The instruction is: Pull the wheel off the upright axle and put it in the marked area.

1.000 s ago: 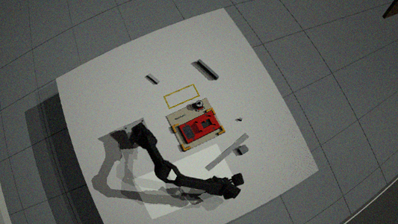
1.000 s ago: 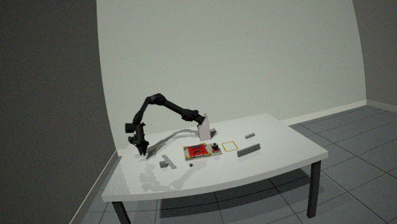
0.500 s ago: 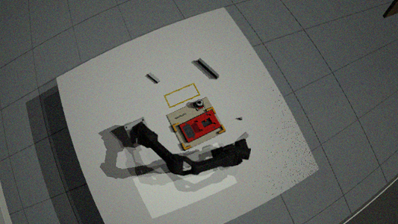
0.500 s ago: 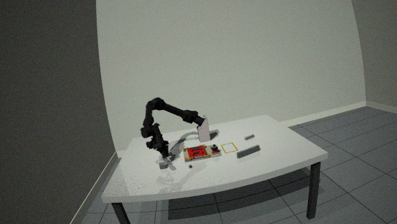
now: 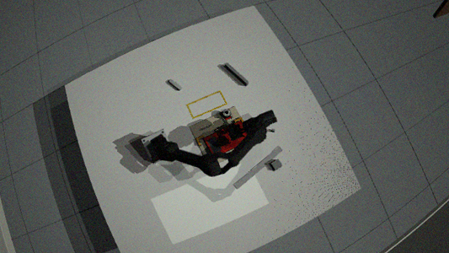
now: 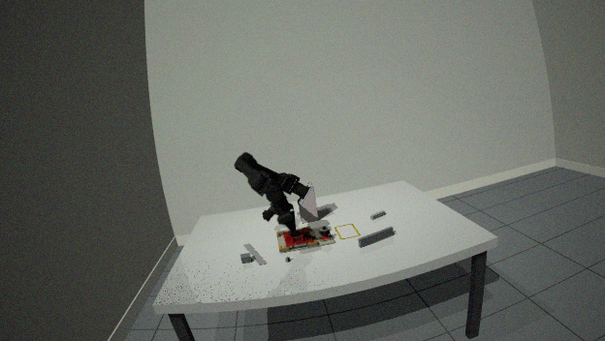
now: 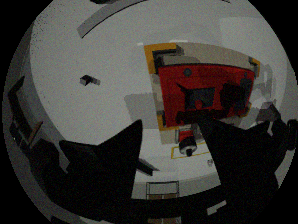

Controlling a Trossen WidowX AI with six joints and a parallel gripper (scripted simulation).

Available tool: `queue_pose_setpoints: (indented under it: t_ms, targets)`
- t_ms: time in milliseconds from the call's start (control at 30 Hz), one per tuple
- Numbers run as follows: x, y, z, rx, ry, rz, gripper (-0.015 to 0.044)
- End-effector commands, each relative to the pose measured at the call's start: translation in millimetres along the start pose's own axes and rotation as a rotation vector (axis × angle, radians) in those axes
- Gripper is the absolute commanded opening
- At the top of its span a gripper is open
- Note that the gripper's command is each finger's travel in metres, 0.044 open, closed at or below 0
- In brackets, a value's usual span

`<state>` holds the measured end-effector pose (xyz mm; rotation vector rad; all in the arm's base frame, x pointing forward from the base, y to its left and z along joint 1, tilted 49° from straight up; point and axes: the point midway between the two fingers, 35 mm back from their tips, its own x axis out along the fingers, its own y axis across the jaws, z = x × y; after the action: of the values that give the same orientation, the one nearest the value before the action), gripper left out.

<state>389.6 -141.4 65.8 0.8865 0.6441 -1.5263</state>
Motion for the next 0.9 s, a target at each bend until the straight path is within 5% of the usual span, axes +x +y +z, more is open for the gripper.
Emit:
queue_pose_setpoints:
  t_ms: [0,233,867]
  targets:
    - [1.6,-17.9,-57.2,-0.024,-0.083,-0.056,0.0300]
    - [-4.9,-46.4,-125.8,-0.048,-0.252,-0.040,0.0300]
    - [18.4,-47.6,-128.4,-0.049,-0.255,-0.038,0.0300]
